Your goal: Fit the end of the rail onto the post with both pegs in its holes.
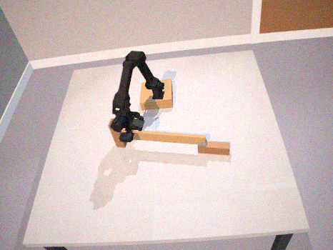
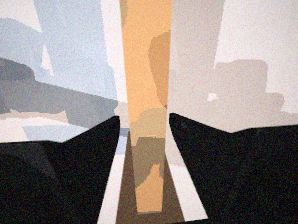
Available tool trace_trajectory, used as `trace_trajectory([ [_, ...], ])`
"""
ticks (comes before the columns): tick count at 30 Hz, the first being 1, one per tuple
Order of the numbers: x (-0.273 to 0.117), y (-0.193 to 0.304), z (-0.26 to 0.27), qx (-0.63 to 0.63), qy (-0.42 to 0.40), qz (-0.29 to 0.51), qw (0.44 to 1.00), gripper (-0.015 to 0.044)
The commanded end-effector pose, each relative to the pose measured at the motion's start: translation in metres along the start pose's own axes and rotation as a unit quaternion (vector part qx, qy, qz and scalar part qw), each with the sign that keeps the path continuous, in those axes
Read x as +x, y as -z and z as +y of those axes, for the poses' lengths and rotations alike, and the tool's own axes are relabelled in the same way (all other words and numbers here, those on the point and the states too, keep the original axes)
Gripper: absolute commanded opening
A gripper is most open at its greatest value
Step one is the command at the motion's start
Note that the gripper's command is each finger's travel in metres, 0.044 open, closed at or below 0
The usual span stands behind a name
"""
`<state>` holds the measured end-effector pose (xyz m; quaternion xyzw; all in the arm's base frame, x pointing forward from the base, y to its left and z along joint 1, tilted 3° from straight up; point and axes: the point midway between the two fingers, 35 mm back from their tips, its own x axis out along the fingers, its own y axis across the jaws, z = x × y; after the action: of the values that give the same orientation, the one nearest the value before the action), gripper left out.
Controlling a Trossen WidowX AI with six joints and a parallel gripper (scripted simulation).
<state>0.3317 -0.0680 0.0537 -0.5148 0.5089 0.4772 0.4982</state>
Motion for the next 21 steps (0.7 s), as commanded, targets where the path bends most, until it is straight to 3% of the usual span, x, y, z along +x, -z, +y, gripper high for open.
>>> trace_trajectory([
  [1, 0.0, 0.0, 0.0, 0.0, 0.001, 0.0, 1.0, 0.0341],
  [5, 0.0, 0.0, 0.0, 0.0, 0.001, 0.0, 1.0, 0.044],
  [21, -0.03, -0.031, 0.0, 0.0, 0.003, 0.003, 1.0, 0.044],
])
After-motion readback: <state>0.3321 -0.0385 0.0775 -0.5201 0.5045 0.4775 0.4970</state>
